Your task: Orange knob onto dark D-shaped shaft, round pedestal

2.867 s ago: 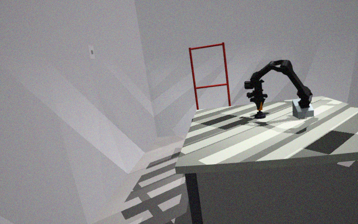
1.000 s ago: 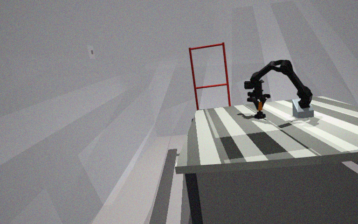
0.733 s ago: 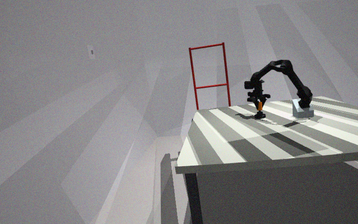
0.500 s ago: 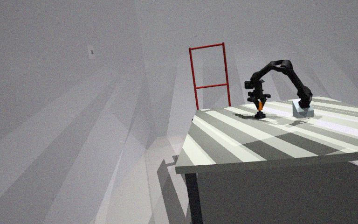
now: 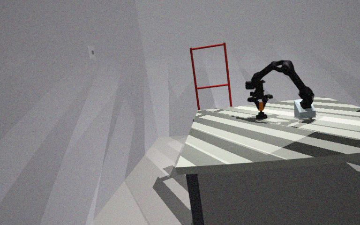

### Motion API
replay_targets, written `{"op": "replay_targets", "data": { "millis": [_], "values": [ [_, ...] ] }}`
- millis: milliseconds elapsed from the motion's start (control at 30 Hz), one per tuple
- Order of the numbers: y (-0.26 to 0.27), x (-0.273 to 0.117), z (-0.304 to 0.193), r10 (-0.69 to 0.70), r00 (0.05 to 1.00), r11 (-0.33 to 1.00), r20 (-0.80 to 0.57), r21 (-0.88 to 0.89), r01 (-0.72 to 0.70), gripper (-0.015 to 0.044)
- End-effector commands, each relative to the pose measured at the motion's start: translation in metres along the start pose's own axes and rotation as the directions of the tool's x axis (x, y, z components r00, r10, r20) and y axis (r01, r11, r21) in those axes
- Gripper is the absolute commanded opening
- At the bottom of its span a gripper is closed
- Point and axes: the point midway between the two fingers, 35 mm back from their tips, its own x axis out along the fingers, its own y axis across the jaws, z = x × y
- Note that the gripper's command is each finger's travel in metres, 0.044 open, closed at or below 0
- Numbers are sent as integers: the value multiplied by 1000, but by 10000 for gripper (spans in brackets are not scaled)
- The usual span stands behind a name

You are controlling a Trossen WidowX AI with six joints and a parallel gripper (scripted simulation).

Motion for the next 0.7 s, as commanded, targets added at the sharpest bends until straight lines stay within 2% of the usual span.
{"op": "replay_targets", "data": {
  "millis": [0, 667],
  "values": [
    [2, -2, 0, 4, 1000, 1000, 3, 5, -4, 0],
    [0, 3, -1, 4, 1000, 1000, 3, 5, -4, 0]
  ]
}}
